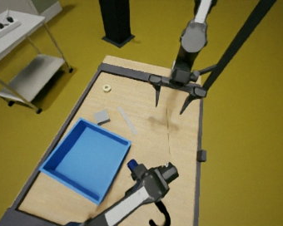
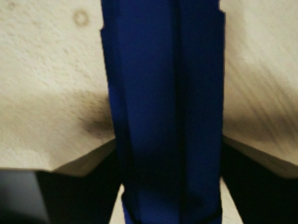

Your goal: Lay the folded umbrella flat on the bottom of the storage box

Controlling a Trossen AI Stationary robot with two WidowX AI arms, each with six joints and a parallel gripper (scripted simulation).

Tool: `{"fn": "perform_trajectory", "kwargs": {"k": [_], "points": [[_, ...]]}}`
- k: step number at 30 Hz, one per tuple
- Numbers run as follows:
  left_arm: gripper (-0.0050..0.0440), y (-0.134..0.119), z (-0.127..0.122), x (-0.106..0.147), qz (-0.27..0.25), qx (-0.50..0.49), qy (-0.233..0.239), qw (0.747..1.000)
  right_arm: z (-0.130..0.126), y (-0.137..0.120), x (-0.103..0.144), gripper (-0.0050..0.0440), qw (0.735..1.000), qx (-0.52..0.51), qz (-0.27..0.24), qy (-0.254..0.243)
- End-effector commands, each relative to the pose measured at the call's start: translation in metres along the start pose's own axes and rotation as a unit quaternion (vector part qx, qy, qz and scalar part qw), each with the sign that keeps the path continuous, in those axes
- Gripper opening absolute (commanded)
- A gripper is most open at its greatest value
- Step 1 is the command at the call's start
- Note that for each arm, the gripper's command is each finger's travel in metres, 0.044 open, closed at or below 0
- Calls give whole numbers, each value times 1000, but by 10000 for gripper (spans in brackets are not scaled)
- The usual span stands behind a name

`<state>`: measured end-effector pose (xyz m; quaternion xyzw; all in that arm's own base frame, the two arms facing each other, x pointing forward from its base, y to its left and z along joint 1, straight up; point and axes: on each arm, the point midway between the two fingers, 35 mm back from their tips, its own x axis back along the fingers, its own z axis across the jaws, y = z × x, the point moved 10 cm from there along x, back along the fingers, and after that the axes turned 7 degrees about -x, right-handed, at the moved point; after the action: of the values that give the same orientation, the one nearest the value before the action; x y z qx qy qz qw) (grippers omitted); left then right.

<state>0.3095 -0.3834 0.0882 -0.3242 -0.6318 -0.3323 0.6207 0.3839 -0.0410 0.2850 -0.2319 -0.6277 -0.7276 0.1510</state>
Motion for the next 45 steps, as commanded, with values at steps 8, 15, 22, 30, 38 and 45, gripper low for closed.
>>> {"fn": "perform_trajectory", "kwargs": {"k": [8, 15, 22, 30, 38, 45], "points": [[193, 1, -2, 17, -1, 2, -20, 1000, 1, 7, 7, 400, 1000, 1, -13, 1], [142, 2, -3, 21, -1, 4, -25, 1000, 1, 7, 7, 400, 1000, 1, -13, 1], [0, 2, 0, 75, -1, 4, -38, 999, 1, 7, 7, 400, 1000, 1, -13, 1], [-3, 2, 15, 132, -4, 3, -71, 997, 1, 7, 7, 400, 1000, 1, -13, 1], [-28, 1, 35, 194, -10, 2, -137, 990, 1, 7, 7, 400, 1000, 1, -13, 1], [-50, 1, 40, 206, -11, 2, -151, 989, 1, 7, 7, 400, 1000, 1, -13, 1]]}}
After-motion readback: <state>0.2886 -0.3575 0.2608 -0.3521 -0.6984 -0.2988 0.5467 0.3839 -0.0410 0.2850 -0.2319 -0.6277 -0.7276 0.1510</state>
